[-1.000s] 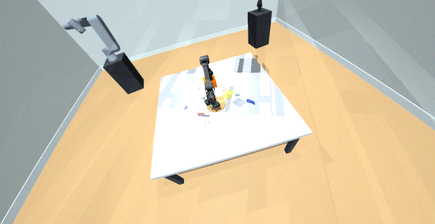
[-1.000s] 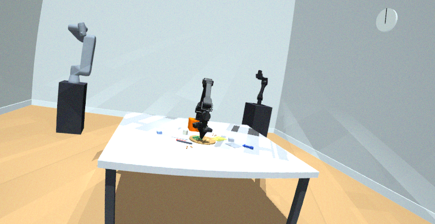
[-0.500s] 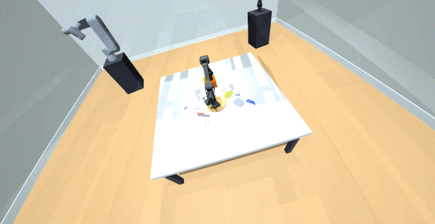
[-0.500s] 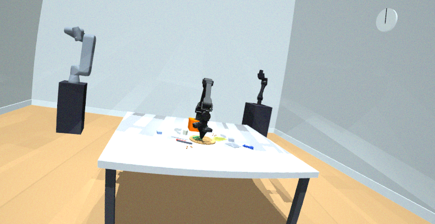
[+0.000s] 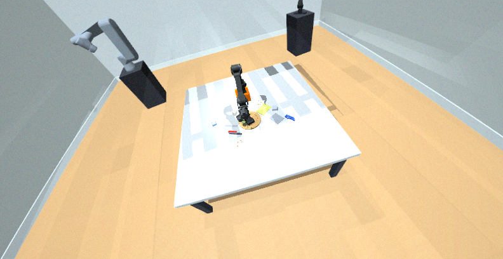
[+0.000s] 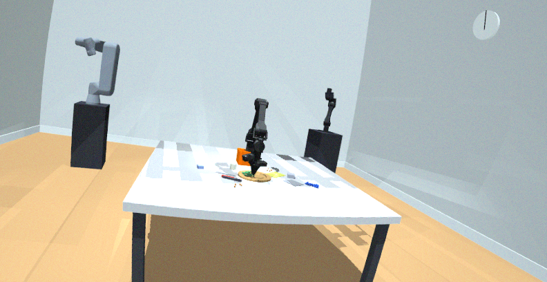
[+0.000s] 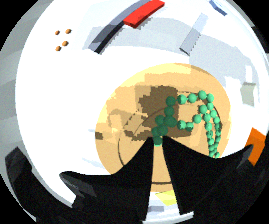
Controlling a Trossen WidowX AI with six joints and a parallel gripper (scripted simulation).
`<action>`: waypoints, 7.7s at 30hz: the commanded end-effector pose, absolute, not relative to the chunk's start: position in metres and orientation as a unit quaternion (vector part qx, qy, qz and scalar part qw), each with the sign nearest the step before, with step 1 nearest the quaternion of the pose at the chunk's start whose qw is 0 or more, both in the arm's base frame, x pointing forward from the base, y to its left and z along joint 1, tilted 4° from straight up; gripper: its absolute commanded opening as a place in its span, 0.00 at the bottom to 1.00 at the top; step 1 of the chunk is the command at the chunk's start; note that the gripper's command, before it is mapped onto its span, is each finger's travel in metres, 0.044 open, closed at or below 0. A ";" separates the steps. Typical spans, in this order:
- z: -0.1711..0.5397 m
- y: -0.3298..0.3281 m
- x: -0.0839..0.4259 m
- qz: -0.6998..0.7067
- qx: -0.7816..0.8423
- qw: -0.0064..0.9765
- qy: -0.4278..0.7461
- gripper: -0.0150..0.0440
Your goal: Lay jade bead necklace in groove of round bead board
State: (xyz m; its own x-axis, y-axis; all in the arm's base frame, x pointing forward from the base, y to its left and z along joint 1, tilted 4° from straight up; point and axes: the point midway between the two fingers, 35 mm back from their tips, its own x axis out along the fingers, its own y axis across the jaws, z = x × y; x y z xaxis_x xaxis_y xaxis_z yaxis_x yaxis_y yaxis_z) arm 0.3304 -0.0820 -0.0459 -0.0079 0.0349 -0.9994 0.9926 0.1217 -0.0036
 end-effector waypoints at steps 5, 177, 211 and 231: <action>-0.050 -0.081 0.327 -0.464 0.476 0.513 0.543 0.25; -0.050 -0.038 0.235 -0.312 0.330 0.617 0.643 0.32; -0.045 -0.030 0.226 -0.311 0.330 0.614 0.646 0.25; -0.044 -0.030 0.229 -0.308 0.330 0.618 0.644 0.79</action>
State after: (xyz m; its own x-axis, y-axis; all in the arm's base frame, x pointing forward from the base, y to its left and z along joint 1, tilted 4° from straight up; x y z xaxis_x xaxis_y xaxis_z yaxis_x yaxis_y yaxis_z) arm 0.2288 -0.0299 -0.0445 -0.0182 0.0442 -0.9989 0.8055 0.5925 0.0115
